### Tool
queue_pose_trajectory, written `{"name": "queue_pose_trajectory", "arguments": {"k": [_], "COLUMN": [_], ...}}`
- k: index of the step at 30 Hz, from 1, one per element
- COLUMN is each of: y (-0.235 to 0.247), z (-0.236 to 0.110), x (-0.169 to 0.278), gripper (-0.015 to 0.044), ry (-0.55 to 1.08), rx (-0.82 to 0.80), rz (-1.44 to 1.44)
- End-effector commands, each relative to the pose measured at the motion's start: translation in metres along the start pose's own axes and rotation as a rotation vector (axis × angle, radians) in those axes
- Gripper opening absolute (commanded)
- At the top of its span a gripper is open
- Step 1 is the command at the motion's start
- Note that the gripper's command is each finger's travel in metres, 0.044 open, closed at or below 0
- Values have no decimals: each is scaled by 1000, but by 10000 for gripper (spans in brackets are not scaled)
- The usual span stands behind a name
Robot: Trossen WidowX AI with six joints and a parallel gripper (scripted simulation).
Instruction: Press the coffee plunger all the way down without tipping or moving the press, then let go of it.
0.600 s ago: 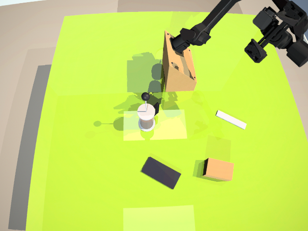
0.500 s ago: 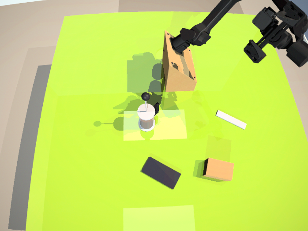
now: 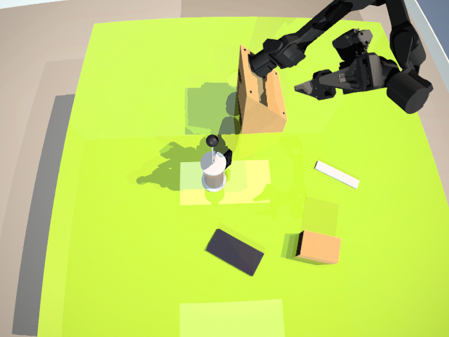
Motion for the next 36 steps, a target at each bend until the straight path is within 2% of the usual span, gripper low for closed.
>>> {"name": "queue_pose_trajectory", "arguments": {"k": [1,6,11,15,19,26,31,36], "y": [-28,-45,-63,-76,-88,-101,-110,-145], "z": [64,101,133,154,170,181,182,179], "x": [15,20,16,9,-2,-23,-18,7], "gripper": [440,440,440,440,440,440,440,440], "ry": [209,406,621,778,892,916,911,911], "rx": [184,212,145,1,-227,-590,-613,-614], "rz": [-324,-523,-714,-853,-990,-1130,-1152,-1151]}}
Point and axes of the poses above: the point midway between the two fingers, 35 mm back from their tips, its own z axis out along the fingers, its own y axis across the jaws, x = y × z, the point moved 2 cm from there along -z, back along the fingers, and after that the axes turned 5 degrees about -z, right-handed, at the moved point
